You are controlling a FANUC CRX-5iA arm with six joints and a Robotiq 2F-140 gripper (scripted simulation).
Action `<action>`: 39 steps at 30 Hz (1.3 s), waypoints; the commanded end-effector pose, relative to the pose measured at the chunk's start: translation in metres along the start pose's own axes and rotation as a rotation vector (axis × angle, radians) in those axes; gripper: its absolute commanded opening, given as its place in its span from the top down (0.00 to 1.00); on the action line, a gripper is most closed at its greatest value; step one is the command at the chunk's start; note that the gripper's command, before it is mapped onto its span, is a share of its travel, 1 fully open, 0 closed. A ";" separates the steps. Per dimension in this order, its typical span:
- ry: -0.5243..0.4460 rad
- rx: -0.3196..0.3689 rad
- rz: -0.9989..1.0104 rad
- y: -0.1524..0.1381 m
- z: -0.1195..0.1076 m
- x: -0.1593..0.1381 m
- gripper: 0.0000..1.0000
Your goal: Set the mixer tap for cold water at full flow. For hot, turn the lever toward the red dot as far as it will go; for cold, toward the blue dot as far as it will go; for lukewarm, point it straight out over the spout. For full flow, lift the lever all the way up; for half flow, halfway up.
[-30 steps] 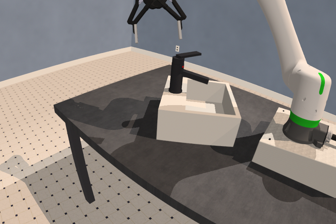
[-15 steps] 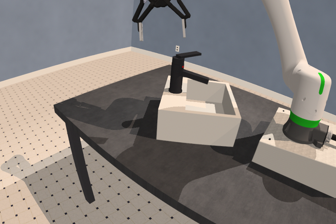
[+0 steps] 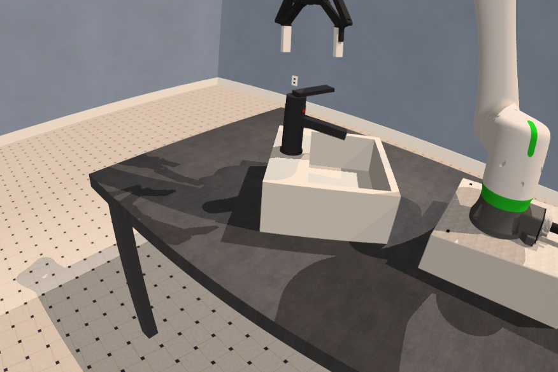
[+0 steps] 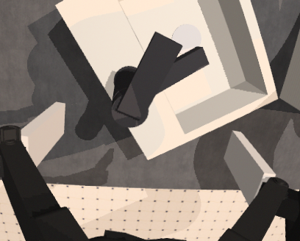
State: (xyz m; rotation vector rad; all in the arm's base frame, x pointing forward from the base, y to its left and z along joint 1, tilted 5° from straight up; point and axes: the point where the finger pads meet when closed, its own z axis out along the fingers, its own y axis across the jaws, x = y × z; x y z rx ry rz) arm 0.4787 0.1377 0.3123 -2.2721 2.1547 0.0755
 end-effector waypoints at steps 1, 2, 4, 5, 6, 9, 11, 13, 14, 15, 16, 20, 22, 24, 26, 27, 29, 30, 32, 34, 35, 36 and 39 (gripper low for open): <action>0.030 0.084 0.198 0.008 -0.005 0.032 0.00; 0.030 0.084 0.198 0.008 -0.005 0.032 0.00; 0.035 0.110 0.276 0.012 -0.006 0.046 0.00; 0.036 0.114 0.288 0.012 -0.006 0.048 0.00; 0.036 0.115 0.290 0.012 -0.006 0.048 0.00; 0.036 0.115 0.290 0.012 -0.006 0.048 0.00; 0.036 0.115 0.290 0.012 -0.006 0.048 0.00; 0.036 0.115 0.290 0.012 -0.006 0.048 1.00; 0.036 0.115 0.290 0.012 -0.006 0.048 1.00; 0.036 0.115 0.290 0.012 -0.006 0.048 1.00; 0.036 0.115 0.290 0.012 -0.006 0.048 1.00; 0.036 0.115 0.290 0.012 -0.006 0.048 1.00; 0.036 0.115 0.290 0.012 -0.006 0.048 1.00; 0.036 0.115 0.290 0.012 -0.006 0.048 1.00; 0.036 0.115 0.290 0.012 -0.006 0.048 1.00; 0.036 0.115 0.290 0.012 -0.006 0.048 1.00; 0.036 0.115 0.290 0.012 -0.006 0.048 1.00; 0.036 0.115 0.290 0.012 -0.006 0.048 1.00; 0.036 0.115 0.290 0.012 -0.006 0.048 1.00; 0.036 0.115 0.290 0.012 -0.006 0.048 1.00; 0.036 0.115 0.290 0.012 -0.006 0.048 1.00; 0.036 0.115 0.290 0.012 -0.006 0.048 1.00; 0.036 0.115 0.290 0.012 -0.006 0.048 1.00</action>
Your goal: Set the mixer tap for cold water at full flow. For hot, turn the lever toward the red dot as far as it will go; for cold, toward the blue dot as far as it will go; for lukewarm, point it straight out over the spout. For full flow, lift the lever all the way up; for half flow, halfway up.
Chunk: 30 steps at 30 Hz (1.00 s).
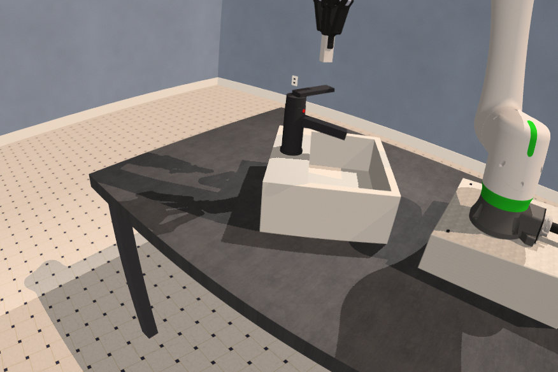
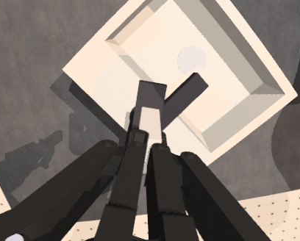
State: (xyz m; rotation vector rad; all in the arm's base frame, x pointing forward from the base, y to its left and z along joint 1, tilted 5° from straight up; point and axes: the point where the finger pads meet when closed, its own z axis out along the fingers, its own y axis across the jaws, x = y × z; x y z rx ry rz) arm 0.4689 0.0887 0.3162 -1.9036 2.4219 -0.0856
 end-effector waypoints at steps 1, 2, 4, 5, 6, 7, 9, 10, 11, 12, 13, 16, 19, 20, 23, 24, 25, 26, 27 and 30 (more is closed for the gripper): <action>0.000 0.000 0.000 0.000 0.000 0.000 1.00; 0.000 0.000 0.000 0.000 0.000 0.000 1.00; 0.000 0.000 0.000 0.000 0.000 0.000 1.00; 0.000 0.000 0.000 0.000 0.000 0.000 1.00; 0.000 0.000 0.000 0.000 0.000 0.000 1.00; 0.000 0.000 0.000 0.000 0.000 0.000 1.00; 0.000 0.000 0.000 0.000 0.000 0.000 1.00; 0.000 0.000 0.000 0.000 0.000 0.000 1.00; 0.000 0.000 0.000 0.000 0.000 0.000 1.00; 0.000 0.000 0.000 0.000 0.000 0.000 1.00; 0.000 0.000 0.000 0.000 0.000 0.000 1.00; 0.000 0.000 0.000 0.000 0.000 0.000 1.00; 0.000 0.000 0.000 0.000 0.000 0.000 0.58; 0.000 0.000 0.000 0.000 0.000 0.000 0.58; 0.000 0.000 0.000 0.000 0.000 0.000 0.58; 0.000 0.000 0.000 0.000 0.000 0.000 0.58; 0.000 0.000 0.000 0.000 0.000 0.000 0.58; 0.000 0.000 0.000 0.000 0.000 0.000 0.58; 0.000 0.000 0.000 0.000 0.000 0.000 0.58; 0.000 0.000 0.000 0.000 0.000 0.000 0.58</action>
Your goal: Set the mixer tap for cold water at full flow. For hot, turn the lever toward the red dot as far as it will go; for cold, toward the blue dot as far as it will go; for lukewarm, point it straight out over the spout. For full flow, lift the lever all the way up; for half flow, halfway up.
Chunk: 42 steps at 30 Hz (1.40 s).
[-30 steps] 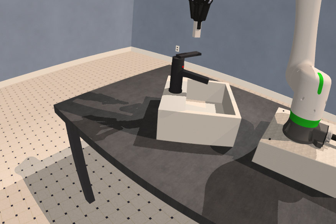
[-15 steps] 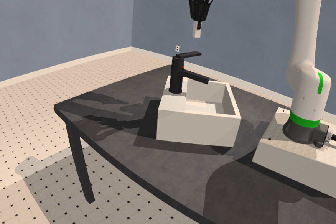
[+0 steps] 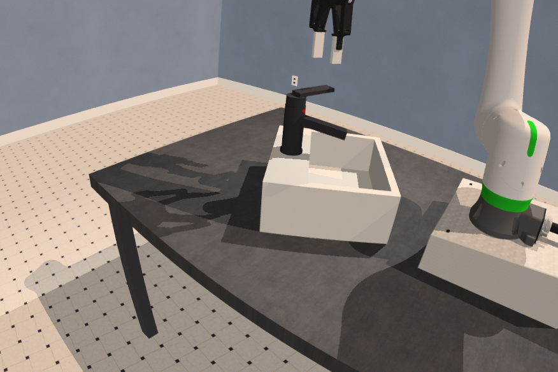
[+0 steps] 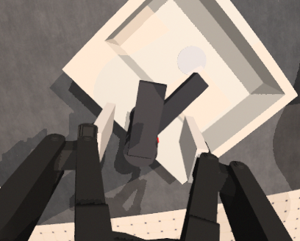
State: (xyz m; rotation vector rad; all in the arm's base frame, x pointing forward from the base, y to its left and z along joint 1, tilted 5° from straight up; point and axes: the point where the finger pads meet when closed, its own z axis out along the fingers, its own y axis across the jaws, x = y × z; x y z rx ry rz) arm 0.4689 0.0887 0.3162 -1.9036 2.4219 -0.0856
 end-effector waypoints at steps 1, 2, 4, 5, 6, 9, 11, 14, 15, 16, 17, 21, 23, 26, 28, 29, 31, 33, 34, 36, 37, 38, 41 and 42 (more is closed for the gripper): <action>0.000 0.000 0.000 0.000 0.000 0.000 0.58; 0.000 0.000 0.000 0.000 0.000 0.000 0.58; 0.000 0.000 0.000 0.000 0.000 0.000 0.58; 0.000 0.000 0.000 0.000 0.000 0.000 0.58; 0.000 0.000 0.000 0.000 0.000 0.000 0.58; 0.000 0.000 0.000 0.000 0.000 0.000 0.58; 0.000 0.000 0.000 0.000 0.000 0.000 0.58; 0.000 0.000 0.000 0.000 0.000 0.000 0.58; 0.000 0.000 0.000 0.000 0.000 0.000 0.58; 0.000 0.000 0.000 0.000 0.000 0.000 0.58; 0.000 0.000 0.000 0.000 0.000 0.000 0.58; 0.000 0.000 0.000 0.000 0.000 0.000 0.58; 0.000 0.000 0.000 0.000 0.000 0.000 0.58; 0.000 0.000 0.000 0.000 0.000 0.000 0.58; 0.000 0.000 0.000 0.000 0.000 0.000 0.58; 0.000 0.000 0.000 0.000 0.001 0.000 0.58; 0.000 0.000 0.000 0.000 0.001 0.000 0.58; 0.001 0.000 0.000 0.000 0.002 0.000 0.58; 0.001 -0.001 0.000 0.000 0.003 0.000 0.58; 0.001 -0.001 0.001 0.000 0.005 0.000 0.58; 0.001 -0.001 0.001 0.000 0.006 0.000 0.58; 0.001 -0.001 0.001 0.000 0.007 0.000 0.58; 0.001 -0.001 0.001 0.000 0.010 0.000 0.58; 0.001 -0.001 0.001 0.000 0.011 0.000 0.58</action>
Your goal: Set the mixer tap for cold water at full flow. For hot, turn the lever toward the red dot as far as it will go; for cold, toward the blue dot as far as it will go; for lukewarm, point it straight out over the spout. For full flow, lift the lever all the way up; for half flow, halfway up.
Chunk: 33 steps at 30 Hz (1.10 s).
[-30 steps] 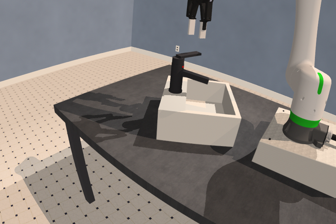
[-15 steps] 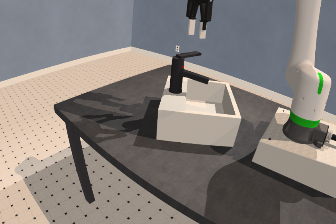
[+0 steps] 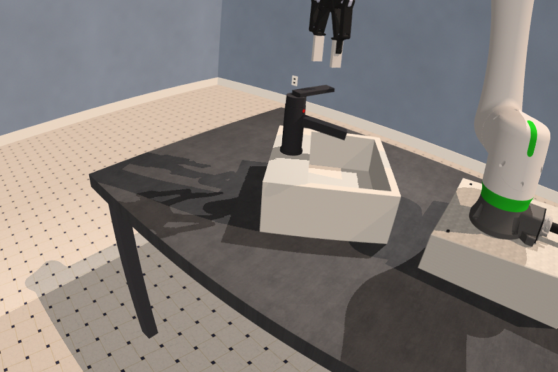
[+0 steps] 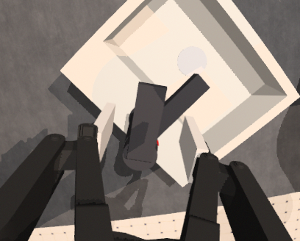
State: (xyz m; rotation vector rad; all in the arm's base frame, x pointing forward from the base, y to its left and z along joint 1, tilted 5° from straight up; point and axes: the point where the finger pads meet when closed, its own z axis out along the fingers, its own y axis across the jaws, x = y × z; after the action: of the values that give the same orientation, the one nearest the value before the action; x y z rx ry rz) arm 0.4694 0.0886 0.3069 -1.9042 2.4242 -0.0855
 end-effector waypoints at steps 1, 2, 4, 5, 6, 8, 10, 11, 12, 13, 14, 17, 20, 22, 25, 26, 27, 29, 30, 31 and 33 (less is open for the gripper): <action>0.000 0.000 0.000 0.000 0.003 0.000 0.58; 0.000 0.000 0.000 0.000 0.003 0.000 0.58; 0.000 0.000 0.000 0.000 0.004 0.000 0.58; 0.000 0.000 0.000 0.000 0.006 0.000 0.58; 0.000 0.000 0.000 0.000 0.007 0.000 0.58; 0.000 0.000 0.000 0.000 0.010 0.000 0.58; 0.000 0.000 0.000 0.000 0.014 0.000 0.58; 0.000 0.000 0.000 0.000 0.015 0.000 0.58; 0.000 0.000 0.000 0.000 0.017 0.000 0.58; 0.000 0.000 0.000 0.000 0.019 0.000 0.58; 0.000 0.000 0.000 0.000 0.020 0.000 0.58; 0.000 0.000 0.000 0.000 0.025 0.000 0.58; 0.000 0.000 0.000 0.000 0.027 0.000 0.58; 0.000 0.000 0.000 0.000 0.030 0.000 0.58; 0.000 0.000 0.000 0.000 0.034 0.000 0.58; 0.000 0.000 0.000 0.001 0.035 0.000 0.58; 0.000 0.000 0.000 0.001 0.036 0.000 0.58; 0.000 0.000 0.000 0.001 0.039 0.000 0.58; 0.000 0.000 0.000 0.001 0.039 0.000 0.58; 0.000 0.000 0.000 0.001 0.040 0.000 0.58; 0.000 0.000 0.000 0.001 0.042 0.000 0.58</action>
State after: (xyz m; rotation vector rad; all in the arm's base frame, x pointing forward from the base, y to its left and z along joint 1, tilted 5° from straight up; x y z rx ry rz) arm 0.4719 0.0882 0.2661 -1.9042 2.4242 -0.0855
